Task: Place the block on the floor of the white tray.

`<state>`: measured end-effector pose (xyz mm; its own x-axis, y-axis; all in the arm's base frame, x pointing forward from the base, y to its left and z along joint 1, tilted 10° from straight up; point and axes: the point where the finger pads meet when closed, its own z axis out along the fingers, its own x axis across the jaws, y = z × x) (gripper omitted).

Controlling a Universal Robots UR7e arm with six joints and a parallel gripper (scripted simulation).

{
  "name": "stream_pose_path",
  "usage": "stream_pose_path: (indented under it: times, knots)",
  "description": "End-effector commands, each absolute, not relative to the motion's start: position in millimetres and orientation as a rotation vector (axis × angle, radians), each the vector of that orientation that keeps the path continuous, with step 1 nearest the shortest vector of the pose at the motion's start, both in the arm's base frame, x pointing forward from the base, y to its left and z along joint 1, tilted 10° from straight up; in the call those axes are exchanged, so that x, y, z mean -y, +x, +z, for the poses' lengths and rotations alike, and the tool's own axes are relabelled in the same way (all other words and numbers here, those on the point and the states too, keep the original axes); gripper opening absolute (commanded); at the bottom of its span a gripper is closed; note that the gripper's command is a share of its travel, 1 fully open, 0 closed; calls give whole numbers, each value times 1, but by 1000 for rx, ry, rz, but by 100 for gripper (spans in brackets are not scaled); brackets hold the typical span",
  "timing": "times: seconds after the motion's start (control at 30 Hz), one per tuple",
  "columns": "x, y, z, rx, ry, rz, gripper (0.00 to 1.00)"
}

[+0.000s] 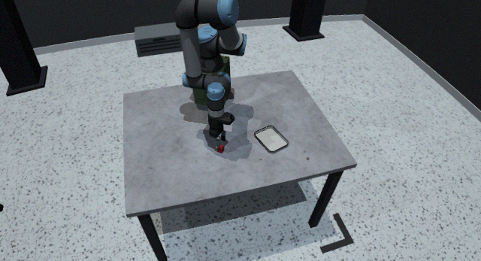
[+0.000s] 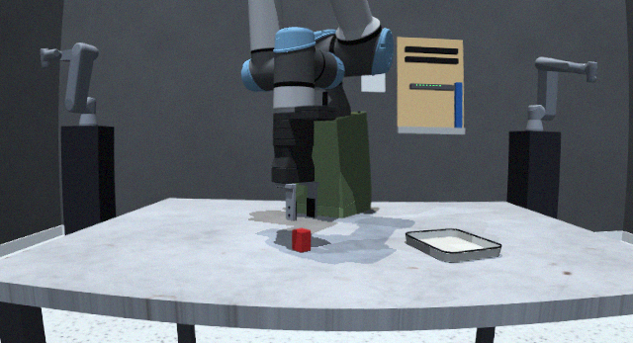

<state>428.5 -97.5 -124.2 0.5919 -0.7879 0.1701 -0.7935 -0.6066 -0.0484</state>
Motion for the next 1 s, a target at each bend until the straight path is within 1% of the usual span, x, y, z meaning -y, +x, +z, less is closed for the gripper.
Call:
stream_pose_path:
  times: [0.0,0.97]
  knots:
    - [98,430,-130,1378,2773,274,86]
    - [99,431,-140,1378,2773,274,86]
